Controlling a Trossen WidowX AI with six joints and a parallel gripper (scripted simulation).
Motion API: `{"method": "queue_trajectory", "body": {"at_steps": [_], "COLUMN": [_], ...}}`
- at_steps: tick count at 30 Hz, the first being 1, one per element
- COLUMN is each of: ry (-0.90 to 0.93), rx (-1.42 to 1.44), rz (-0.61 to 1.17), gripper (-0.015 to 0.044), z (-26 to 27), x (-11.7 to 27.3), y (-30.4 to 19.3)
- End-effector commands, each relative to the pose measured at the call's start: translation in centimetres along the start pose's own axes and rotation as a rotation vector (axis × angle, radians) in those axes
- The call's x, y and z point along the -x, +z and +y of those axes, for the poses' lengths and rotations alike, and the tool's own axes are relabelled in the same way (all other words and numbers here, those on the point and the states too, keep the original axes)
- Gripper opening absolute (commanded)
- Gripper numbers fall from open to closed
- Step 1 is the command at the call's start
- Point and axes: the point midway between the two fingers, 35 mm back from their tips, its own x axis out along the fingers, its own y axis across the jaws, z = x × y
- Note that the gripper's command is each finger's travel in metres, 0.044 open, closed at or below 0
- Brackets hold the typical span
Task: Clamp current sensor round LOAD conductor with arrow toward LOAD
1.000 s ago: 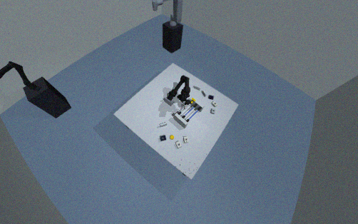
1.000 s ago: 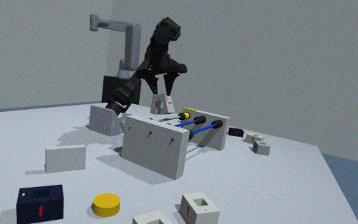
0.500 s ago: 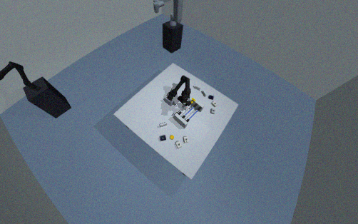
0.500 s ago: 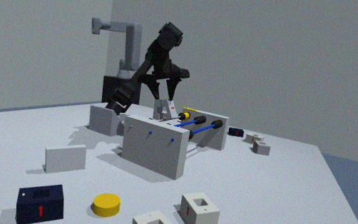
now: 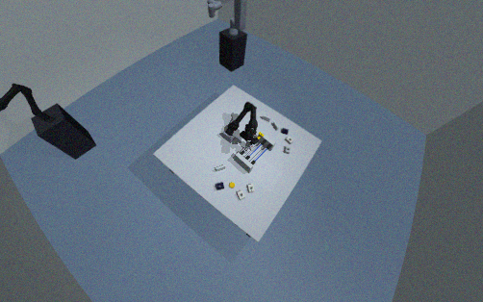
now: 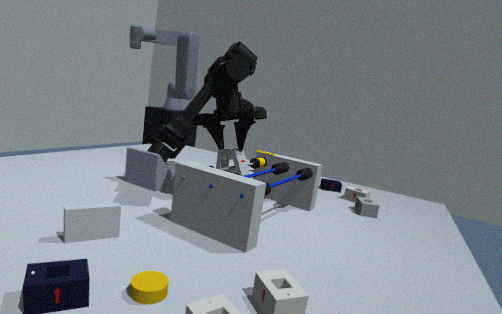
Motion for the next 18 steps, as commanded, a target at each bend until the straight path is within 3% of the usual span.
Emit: {"method": "queue_trajectory", "body": {"at_steps": [1,18], "ry": [-0.007,0.000], "rx": [-0.004,0.001], "rz": [-0.003,-0.002], "gripper": [0.0000,0.0000], "z": [0.0,0.1], "x": [-0.6,-1.3], "y": [0.1,0.1]}}
